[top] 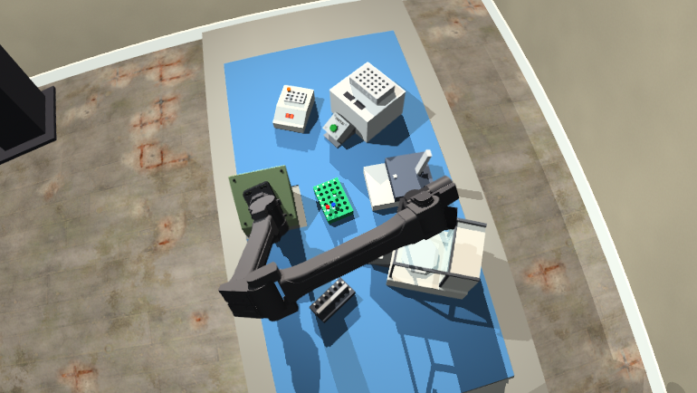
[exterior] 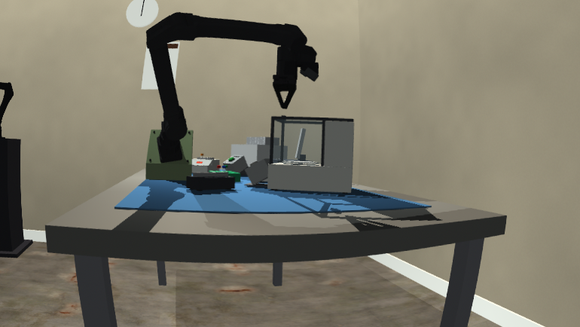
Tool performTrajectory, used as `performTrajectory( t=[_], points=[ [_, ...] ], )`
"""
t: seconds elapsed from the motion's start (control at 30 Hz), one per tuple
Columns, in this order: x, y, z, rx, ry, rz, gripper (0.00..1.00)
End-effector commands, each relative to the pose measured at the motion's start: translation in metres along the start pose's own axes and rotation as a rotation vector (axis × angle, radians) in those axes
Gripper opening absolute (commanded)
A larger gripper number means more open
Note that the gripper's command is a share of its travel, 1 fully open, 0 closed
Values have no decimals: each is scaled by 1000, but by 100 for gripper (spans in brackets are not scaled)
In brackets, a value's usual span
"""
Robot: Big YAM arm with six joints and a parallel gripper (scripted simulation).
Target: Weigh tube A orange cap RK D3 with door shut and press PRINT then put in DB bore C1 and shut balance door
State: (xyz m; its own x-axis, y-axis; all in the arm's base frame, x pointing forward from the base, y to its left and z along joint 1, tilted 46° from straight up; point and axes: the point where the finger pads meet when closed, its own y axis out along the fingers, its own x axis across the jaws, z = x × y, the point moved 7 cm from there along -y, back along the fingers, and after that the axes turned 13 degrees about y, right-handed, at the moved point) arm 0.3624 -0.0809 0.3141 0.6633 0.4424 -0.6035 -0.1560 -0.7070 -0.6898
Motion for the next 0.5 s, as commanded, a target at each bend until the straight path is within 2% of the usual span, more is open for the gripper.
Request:
performTrajectory(
  t=[0.0,0.47],
  points=[
    [0,-10,-14,-6,102,-8,30],
    [4,-15,-14,-14,97,-15,30]
  ],
)
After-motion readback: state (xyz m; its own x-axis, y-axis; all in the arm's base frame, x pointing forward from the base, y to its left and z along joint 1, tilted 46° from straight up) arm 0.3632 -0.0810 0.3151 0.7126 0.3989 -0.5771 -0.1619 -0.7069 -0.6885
